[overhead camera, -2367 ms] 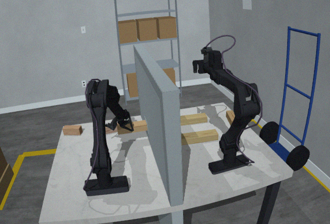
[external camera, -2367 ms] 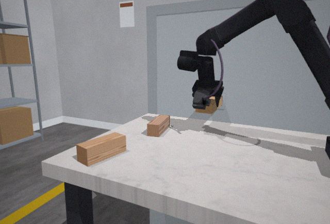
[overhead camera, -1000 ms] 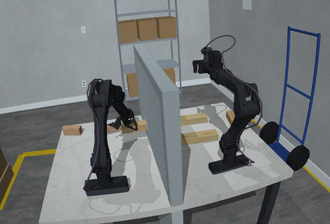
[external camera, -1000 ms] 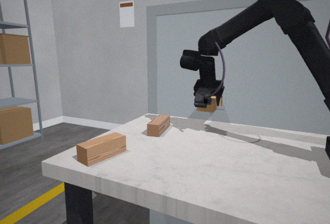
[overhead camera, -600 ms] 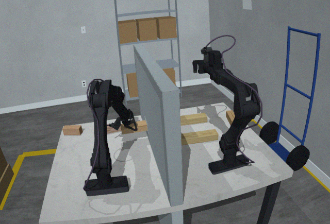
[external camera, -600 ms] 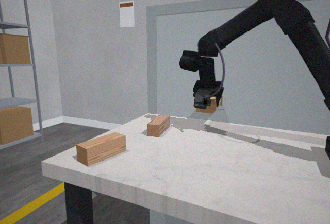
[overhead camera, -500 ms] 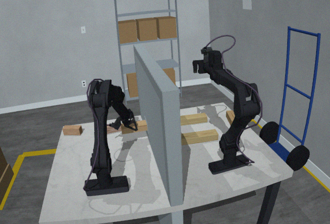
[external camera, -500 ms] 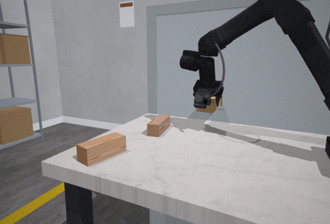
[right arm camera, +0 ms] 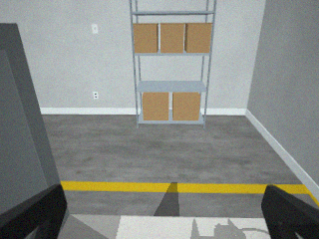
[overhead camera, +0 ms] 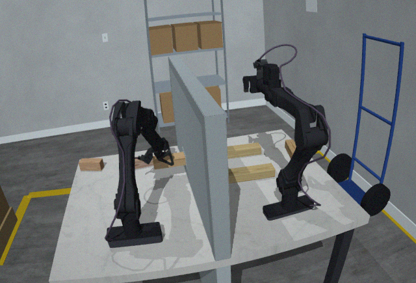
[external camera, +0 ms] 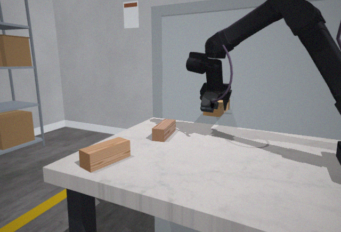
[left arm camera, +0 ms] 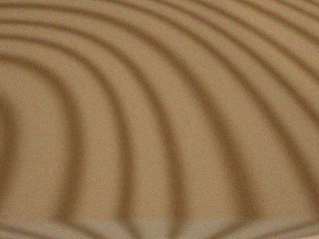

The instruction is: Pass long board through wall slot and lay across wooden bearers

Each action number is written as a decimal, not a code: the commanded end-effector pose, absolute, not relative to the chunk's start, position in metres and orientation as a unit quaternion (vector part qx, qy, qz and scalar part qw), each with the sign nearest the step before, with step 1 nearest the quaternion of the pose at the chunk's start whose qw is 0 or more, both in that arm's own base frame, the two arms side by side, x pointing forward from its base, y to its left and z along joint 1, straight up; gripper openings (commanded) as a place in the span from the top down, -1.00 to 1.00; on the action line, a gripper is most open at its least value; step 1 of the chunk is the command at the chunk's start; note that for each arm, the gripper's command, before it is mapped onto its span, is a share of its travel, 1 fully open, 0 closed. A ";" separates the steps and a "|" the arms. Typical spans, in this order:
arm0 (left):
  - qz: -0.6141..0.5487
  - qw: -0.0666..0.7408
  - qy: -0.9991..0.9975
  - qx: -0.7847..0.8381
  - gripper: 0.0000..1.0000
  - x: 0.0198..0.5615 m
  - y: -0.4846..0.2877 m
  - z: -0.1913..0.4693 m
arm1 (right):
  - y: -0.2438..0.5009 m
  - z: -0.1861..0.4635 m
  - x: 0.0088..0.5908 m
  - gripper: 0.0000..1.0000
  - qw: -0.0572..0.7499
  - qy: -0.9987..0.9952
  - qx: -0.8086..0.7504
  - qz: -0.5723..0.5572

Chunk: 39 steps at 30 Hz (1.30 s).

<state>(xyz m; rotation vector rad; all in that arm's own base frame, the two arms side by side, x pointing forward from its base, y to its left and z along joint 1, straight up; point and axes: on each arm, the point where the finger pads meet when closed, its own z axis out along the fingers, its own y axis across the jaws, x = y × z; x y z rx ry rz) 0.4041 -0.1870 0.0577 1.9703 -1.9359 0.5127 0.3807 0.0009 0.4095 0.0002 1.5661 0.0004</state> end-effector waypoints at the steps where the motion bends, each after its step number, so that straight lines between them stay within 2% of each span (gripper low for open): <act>1: 0.256 0.144 -0.682 0.669 1.00 0.428 -0.194 0.105 | -0.005 0.437 0.371 -1.00 0.731 0.682 0.004 -0.012; 23: 0.255 0.145 -0.684 0.668 1.00 0.426 -0.197 0.106 | -0.005 0.437 0.371 -1.00 0.731 0.682 0.004 -0.012; 24: 0.257 0.143 -0.686 0.666 -0.55 0.429 -0.204 0.108 | -0.005 0.437 0.371 -1.00 0.731 0.682 0.004 -0.012; 31: 0.231 0.158 -0.679 0.679 -0.55 0.424 -0.196 0.090 | -0.005 0.437 0.371 -1.00 0.731 0.682 0.004 -0.012; 39: 0.244 0.150 -0.680 0.675 -0.55 0.428 -0.197 0.099 | -0.005 0.437 0.371 -1.00 0.731 0.682 0.004 -0.012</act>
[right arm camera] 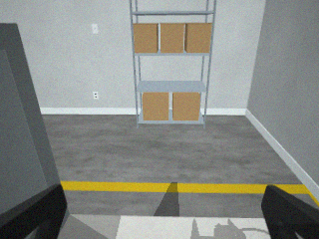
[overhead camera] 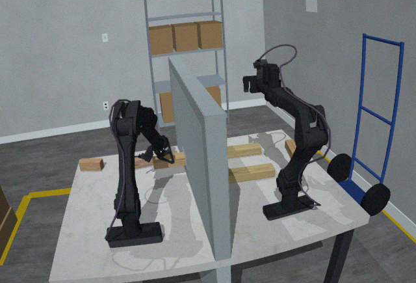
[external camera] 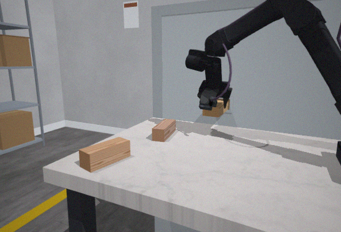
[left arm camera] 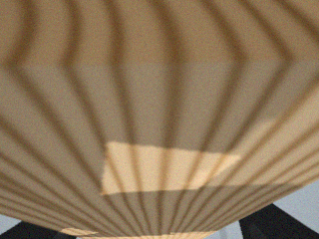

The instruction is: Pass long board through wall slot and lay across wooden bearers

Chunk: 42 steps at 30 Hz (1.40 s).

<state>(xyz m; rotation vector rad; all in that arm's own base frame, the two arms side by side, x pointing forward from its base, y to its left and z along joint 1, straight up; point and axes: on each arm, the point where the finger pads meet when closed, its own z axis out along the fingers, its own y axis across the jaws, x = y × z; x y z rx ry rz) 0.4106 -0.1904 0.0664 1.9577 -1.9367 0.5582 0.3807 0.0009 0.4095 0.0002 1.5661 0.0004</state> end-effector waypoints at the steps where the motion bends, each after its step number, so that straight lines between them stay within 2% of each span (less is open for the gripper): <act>1: 0.244 0.150 -0.680 0.675 -0.55 0.428 -0.197 0.099 | -0.005 0.437 0.371 -1.00 0.731 0.682 0.004 -0.012; 42: 0.233 0.154 -0.680 0.678 -0.55 0.417 -0.181 0.121 | -0.005 0.437 0.371 -1.00 0.731 0.682 0.004 -0.012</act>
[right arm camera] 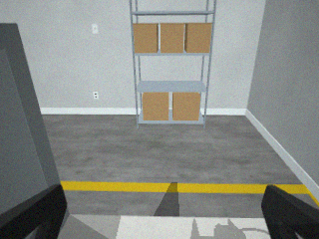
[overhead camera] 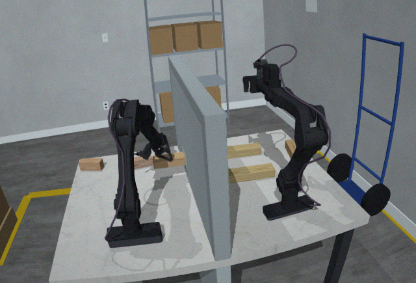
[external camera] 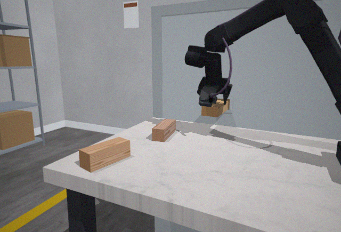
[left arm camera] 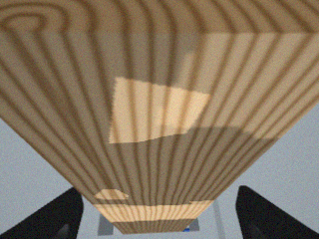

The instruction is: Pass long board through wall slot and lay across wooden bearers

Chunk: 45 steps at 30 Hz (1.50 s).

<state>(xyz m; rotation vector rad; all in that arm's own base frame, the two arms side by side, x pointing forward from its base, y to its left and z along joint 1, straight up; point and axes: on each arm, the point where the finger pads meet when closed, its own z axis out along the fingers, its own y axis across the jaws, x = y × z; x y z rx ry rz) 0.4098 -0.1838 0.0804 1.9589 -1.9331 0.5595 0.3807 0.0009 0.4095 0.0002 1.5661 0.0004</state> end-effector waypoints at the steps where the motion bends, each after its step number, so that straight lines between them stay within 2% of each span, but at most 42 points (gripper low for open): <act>1: 0.217 0.165 -0.682 0.678 -0.55 0.408 -0.175 0.124 | -0.005 0.437 0.371 -1.00 0.731 0.682 0.004 -0.012; 10: 0.219 0.163 -0.683 0.677 -0.55 0.404 -0.156 0.156 | -0.005 0.437 0.371 -1.00 0.731 0.682 0.004 -0.012; 18: 0.235 0.150 -0.684 0.674 -0.55 0.412 -0.167 0.141 | -0.005 0.437 0.371 -1.00 0.731 0.682 0.004 -0.012; 22: 0.241 0.147 -0.683 0.674 -0.55 0.413 -0.159 0.160 | -0.005 0.437 0.371 -1.00 0.731 0.682 0.004 -0.012; 45: 0.234 0.153 -0.683 0.675 -0.55 0.411 -0.164 0.155 | -0.005 0.437 0.371 -1.00 0.731 0.682 0.004 -0.012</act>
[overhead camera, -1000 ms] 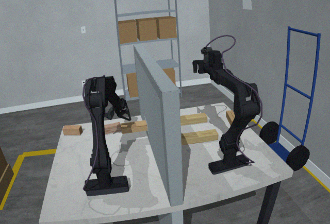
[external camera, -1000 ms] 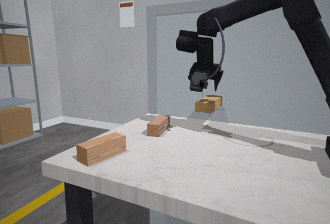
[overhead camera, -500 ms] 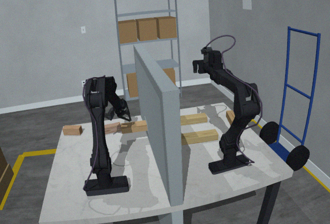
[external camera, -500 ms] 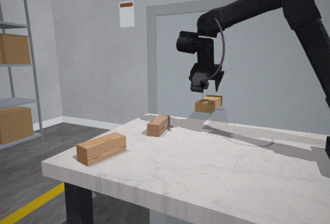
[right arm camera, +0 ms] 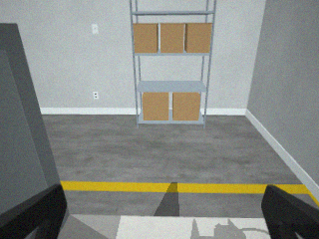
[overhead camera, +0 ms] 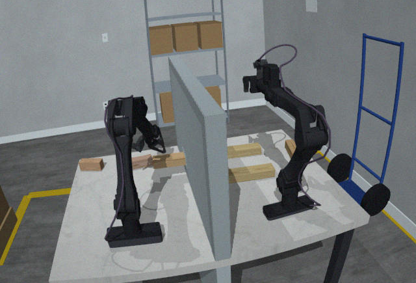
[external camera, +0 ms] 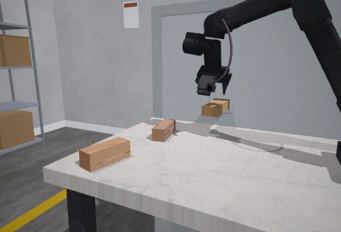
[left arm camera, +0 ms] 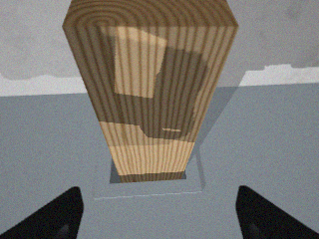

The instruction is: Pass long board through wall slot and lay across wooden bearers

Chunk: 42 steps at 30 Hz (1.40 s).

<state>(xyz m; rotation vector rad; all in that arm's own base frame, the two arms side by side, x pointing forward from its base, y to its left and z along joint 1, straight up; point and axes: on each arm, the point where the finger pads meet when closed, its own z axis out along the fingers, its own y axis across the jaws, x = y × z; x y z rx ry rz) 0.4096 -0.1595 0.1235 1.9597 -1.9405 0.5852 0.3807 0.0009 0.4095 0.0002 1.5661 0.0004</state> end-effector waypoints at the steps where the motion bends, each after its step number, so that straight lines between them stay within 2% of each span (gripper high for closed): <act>1: 0.234 0.153 -0.683 0.675 -0.55 0.411 -0.164 0.155 | -0.005 0.437 0.371 -1.00 0.731 0.682 0.004 -0.012; 20: 0.234 0.153 -0.683 0.675 -0.55 0.411 -0.164 0.155 | -0.005 0.437 0.371 -1.00 0.731 0.682 0.004 -0.012; 21: 0.183 0.191 -0.670 0.694 -0.55 0.403 -0.144 0.105 | -0.005 0.437 0.371 -1.00 0.731 0.682 0.004 -0.012; 25: 0.193 0.209 -0.679 0.676 -0.55 0.399 -0.139 0.106 | -0.005 0.437 0.371 -1.00 0.731 0.682 0.004 -0.012; 28: 0.245 0.214 -0.700 0.635 -0.55 0.408 -0.135 0.130 | -0.005 0.437 0.371 -1.00 0.731 0.682 0.004 -0.012; 32: 0.237 0.239 -0.688 0.643 -0.55 0.410 -0.121 0.112 | -0.005 0.437 0.371 -1.00 0.731 0.682 0.004 -0.012; 42: 0.256 0.217 -0.691 0.641 -0.55 0.411 -0.117 0.134 | -0.005 0.437 0.371 -1.00 0.731 0.682 0.004 -0.012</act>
